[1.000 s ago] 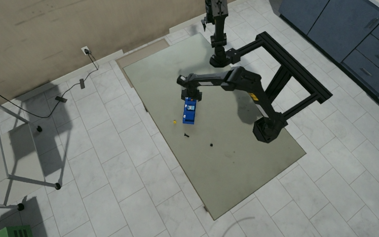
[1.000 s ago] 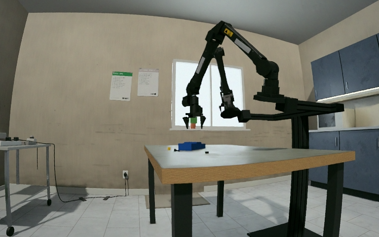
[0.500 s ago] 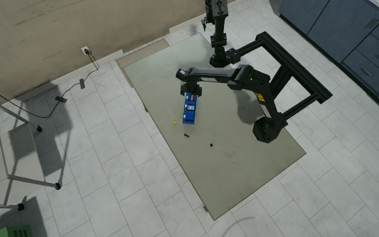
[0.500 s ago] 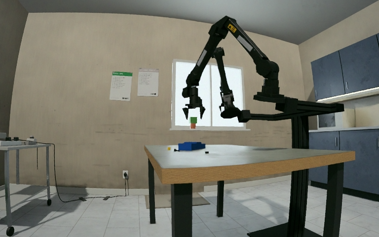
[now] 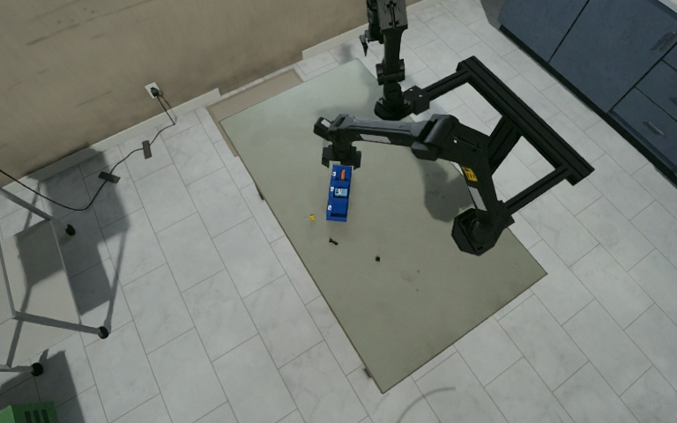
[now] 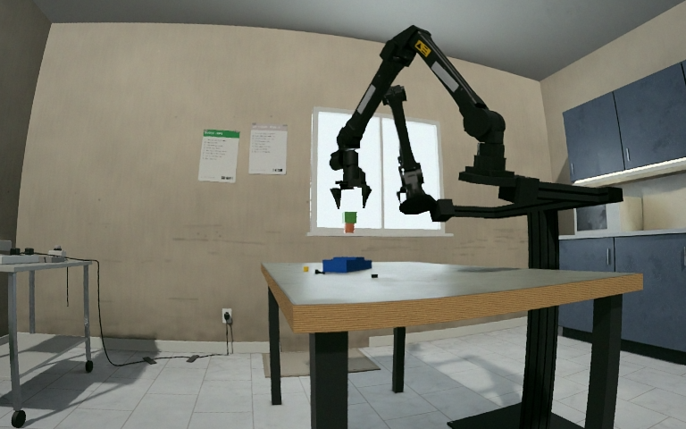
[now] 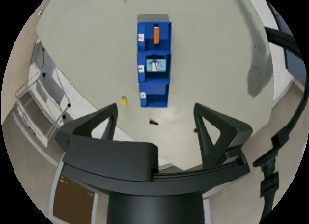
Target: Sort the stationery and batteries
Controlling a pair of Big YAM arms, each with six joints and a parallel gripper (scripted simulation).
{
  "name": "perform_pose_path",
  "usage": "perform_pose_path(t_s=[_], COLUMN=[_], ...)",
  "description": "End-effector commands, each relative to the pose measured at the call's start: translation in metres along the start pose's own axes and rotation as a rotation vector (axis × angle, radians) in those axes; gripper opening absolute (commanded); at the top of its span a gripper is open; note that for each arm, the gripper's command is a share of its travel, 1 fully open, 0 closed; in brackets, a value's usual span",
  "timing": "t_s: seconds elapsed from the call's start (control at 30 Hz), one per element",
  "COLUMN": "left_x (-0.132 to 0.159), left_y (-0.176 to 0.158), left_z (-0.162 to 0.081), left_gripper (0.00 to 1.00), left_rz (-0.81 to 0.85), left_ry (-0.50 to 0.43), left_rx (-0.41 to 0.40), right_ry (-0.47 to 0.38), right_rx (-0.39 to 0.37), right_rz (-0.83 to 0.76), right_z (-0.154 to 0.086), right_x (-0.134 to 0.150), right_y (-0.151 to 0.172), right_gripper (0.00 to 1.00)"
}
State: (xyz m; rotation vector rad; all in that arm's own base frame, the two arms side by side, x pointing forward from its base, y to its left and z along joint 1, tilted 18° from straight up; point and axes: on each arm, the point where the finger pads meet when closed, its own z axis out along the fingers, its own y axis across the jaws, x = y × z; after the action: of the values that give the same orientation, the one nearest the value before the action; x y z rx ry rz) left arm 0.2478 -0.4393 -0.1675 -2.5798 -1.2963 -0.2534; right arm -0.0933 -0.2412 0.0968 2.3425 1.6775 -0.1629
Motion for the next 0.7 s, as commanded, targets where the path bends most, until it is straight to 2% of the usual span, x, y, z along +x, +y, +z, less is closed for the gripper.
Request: perform_pose_path(t_s=[0.0, 0.1, 0.67], left_x=[0.003, -0.004, -0.004], left_y=[-0.006, 0.009, 0.009], left_z=[0.012, -0.008, -0.008], left_gripper=[1.0, 1.0, 1.0], left_rz=[-0.006, -0.005, -0.005], left_ry=[0.009, -0.012, -0.012], left_rx=[0.024, -0.02, -0.02], right_ry=[-0.036, -0.036, -0.036], right_rx=[0.006, 0.006, 0.006], right_rz=[0.015, 0.015, 0.015], right_z=[-0.016, -0.016, -0.016], right_x=[-0.024, -0.024, -0.024], right_y=[-0.004, -0.004, -0.004], right_gripper=[1.0, 1.0, 1.0])
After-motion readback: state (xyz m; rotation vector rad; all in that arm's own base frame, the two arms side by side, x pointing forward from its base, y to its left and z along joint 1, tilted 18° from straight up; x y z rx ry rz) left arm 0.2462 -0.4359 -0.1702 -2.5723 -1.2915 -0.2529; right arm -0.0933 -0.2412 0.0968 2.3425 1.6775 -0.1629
